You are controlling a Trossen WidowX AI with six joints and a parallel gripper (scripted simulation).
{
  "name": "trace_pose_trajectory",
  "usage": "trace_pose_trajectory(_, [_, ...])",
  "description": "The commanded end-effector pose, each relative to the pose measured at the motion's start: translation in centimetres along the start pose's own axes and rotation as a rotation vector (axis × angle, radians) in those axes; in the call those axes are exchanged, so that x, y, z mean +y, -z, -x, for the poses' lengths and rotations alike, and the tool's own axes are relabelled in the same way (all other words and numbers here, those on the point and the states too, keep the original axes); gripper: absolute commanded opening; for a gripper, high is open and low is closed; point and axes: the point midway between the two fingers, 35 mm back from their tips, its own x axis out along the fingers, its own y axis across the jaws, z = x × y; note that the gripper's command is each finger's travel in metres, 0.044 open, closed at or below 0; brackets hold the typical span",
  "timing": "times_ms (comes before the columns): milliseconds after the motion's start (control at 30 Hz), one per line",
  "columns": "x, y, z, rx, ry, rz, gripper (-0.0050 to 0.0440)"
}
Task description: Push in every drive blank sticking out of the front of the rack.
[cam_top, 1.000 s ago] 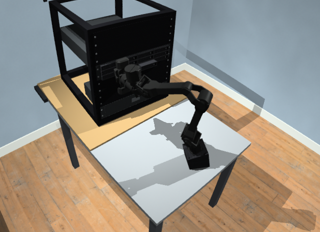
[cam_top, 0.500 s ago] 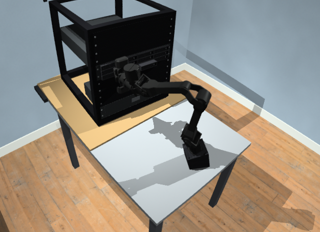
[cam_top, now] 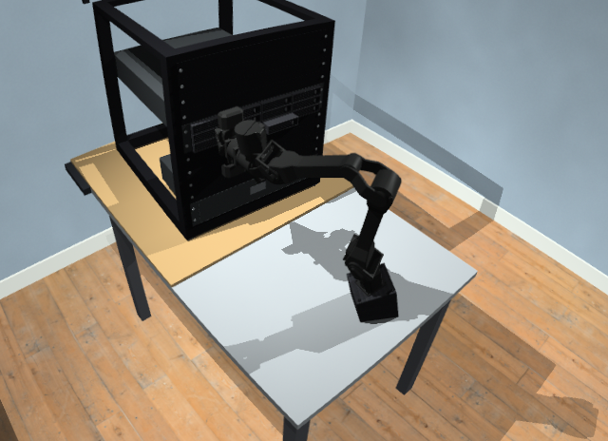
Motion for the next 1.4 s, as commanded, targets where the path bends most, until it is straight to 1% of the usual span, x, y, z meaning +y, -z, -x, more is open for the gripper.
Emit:
trace_pose_trajectory(0, [1.1, 0.1, -0.5, 0.003, -0.022, -0.013, -0.005])
trace_pose_trajectory(100, [1.1, 0.1, -0.9, 0.003, -0.022, -0.013, -0.005])
trace_pose_trajectory(900, [1.1, 0.1, -0.9, 0.003, -0.022, -0.013, -0.005])
trace_pose_trajectory(1100, [1.2, 0.1, -1.8, 0.003, -0.022, -0.013, -0.005])
trace_pose_trajectory(1367, [1.2, 0.1, -1.9, 0.003, -0.022, -0.013, -0.005])
